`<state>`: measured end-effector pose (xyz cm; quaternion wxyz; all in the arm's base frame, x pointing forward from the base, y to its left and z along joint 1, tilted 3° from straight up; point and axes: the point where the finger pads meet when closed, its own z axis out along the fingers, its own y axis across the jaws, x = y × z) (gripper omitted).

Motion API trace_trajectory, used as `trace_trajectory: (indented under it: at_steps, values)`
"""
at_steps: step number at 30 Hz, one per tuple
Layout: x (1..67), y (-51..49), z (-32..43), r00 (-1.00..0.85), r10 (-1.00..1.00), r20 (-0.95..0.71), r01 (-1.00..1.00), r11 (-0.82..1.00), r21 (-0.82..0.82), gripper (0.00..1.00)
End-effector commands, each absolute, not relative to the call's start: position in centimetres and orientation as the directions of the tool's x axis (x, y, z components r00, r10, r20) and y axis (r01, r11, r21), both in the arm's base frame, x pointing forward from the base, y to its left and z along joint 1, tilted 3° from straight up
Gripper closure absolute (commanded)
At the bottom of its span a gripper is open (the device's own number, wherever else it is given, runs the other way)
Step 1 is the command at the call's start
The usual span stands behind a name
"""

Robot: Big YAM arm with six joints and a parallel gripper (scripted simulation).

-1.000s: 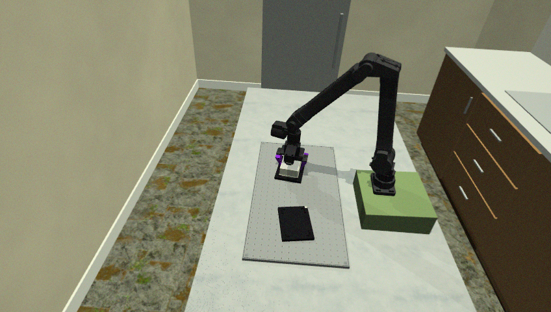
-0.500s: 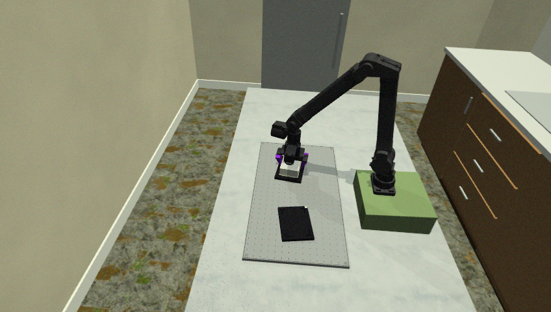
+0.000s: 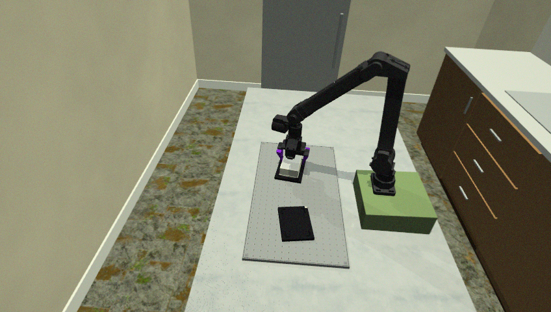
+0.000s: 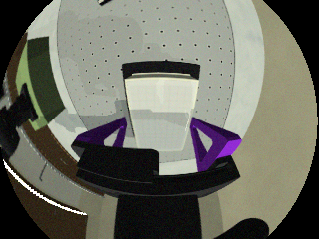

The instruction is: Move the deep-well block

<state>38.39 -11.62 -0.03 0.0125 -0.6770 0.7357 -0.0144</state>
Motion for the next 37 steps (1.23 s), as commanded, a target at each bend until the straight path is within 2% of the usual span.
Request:
trace_trajectory:
  at_steps: [1, 25, 37]
  values:
    - [41.2, -12.2, 3.6, -0.084, -0.996, 0.012, -0.990, 0.082, -0.113, 0.00]
    - [40.7, -12.2, 9.3, -0.085, -0.996, 0.014, -0.990, 0.082, -0.118, 0.00]
    - [40.6, -12.2, 9.2, -0.085, -0.996, 0.013, -0.990, 0.083, -0.114, 0.00]
